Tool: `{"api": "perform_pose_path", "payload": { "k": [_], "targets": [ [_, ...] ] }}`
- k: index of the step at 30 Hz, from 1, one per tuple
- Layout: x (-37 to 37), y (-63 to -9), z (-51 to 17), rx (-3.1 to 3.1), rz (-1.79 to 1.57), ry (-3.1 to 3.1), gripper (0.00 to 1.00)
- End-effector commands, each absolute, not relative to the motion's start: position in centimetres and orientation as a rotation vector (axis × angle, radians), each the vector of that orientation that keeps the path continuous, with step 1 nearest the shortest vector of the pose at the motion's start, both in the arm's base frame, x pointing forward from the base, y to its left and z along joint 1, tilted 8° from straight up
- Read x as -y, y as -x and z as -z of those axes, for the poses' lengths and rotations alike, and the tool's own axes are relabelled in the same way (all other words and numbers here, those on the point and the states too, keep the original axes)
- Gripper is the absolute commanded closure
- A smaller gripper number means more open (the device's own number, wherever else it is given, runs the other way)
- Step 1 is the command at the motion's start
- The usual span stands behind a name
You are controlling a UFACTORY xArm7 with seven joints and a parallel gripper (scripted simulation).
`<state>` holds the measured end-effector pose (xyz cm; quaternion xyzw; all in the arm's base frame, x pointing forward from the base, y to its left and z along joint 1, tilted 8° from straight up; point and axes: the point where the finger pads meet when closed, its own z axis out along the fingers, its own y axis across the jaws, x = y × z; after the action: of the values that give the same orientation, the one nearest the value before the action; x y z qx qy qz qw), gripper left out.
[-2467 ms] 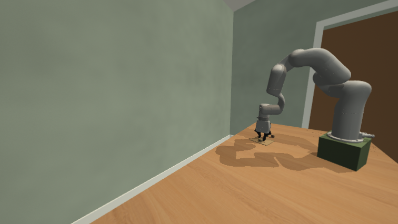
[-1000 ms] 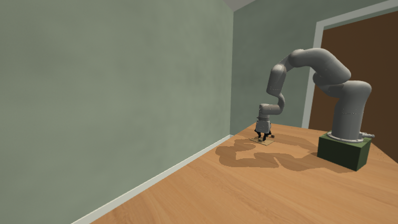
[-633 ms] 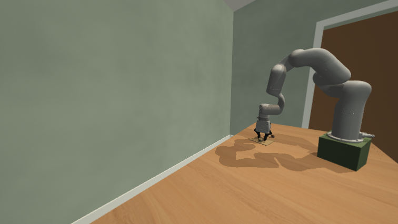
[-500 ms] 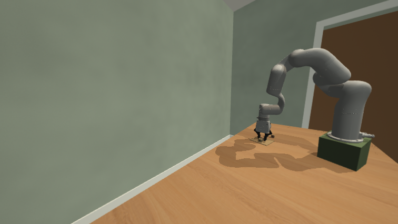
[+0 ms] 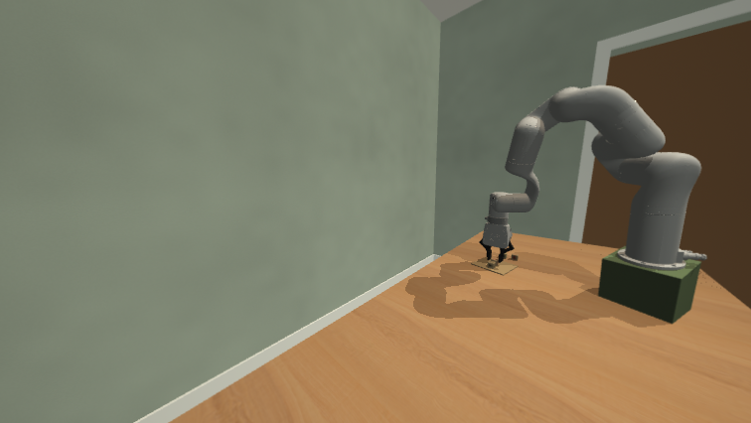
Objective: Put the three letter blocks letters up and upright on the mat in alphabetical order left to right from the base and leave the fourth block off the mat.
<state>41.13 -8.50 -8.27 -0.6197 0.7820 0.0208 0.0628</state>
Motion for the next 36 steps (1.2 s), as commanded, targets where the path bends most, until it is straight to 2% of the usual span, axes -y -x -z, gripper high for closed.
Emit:
{"api": "perform_pose_path", "payload": {
  "k": [1,12,22,23,36],
  "targets": [
    [8.7,-41.2,7.2,-2.364,-0.06,1.872,0.58],
    [9.3,-40.8,1.8,-2.364,-0.06,1.872,0.58],
    [9.4,-40.7,0.9,-2.364,-0.06,1.872,0.58],
    [9.4,-40.7,0.9,-2.364,-0.06,1.872,0.0],
    [9.4,-40.7,0.9,-2.364,-0.06,1.872,0.0]
  ]
}}
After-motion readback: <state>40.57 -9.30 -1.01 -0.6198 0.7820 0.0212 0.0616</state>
